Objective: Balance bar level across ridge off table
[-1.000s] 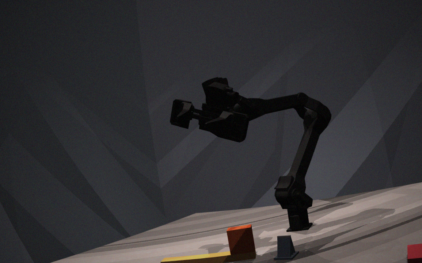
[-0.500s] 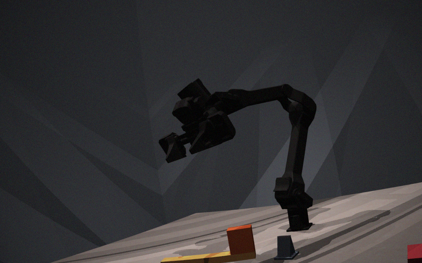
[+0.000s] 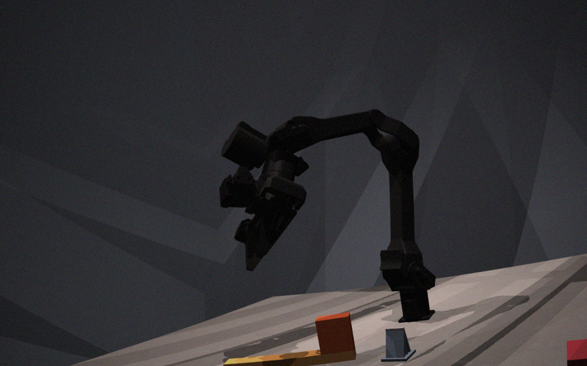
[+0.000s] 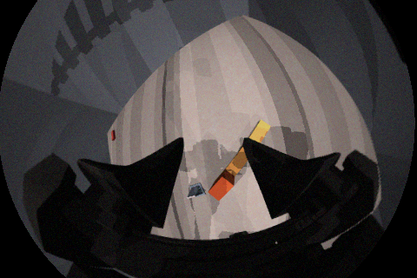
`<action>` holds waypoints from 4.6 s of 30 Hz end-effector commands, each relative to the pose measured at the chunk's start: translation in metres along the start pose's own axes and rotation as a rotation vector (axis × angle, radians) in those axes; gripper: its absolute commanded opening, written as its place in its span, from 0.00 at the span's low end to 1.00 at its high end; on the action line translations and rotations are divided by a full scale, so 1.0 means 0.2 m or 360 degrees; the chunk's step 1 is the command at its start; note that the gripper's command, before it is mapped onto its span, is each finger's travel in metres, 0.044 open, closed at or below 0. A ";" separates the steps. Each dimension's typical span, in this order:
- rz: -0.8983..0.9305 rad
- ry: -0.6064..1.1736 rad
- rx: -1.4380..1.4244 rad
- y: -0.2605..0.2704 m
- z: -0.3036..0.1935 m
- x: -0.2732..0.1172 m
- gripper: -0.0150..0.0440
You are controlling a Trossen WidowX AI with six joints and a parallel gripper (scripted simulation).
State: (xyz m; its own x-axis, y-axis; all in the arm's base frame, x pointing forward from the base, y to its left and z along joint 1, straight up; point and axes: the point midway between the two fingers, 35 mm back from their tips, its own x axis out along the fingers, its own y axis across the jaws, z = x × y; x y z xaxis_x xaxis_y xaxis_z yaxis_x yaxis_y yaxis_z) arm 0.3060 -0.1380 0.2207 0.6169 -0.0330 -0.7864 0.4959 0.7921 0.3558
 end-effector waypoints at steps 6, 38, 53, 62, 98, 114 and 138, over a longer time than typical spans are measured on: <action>-0.0316 0.0331 0.0425 -0.09 -0.10 0.06 0.79; -0.0811 0.0638 0.0833 -0.31 -0.39 0.35 0.79; -0.0811 0.0639 0.0833 -0.37 -0.48 0.48 0.79; -0.0811 0.0639 0.0833 -0.39 -0.52 0.53 0.79; -0.0806 0.0643 0.0829 -0.41 -0.54 0.57 0.40; -0.0808 0.0641 0.0830 -0.34 -0.43 0.43 0.25; -0.0811 0.0639 0.0833 -0.24 -0.30 0.18 0.25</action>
State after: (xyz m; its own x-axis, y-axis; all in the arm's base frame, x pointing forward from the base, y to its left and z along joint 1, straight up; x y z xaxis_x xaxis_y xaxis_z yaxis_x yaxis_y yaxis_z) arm 0.2680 -0.1393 0.1332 0.0133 -0.0041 -0.9999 0.9355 0.3532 0.0110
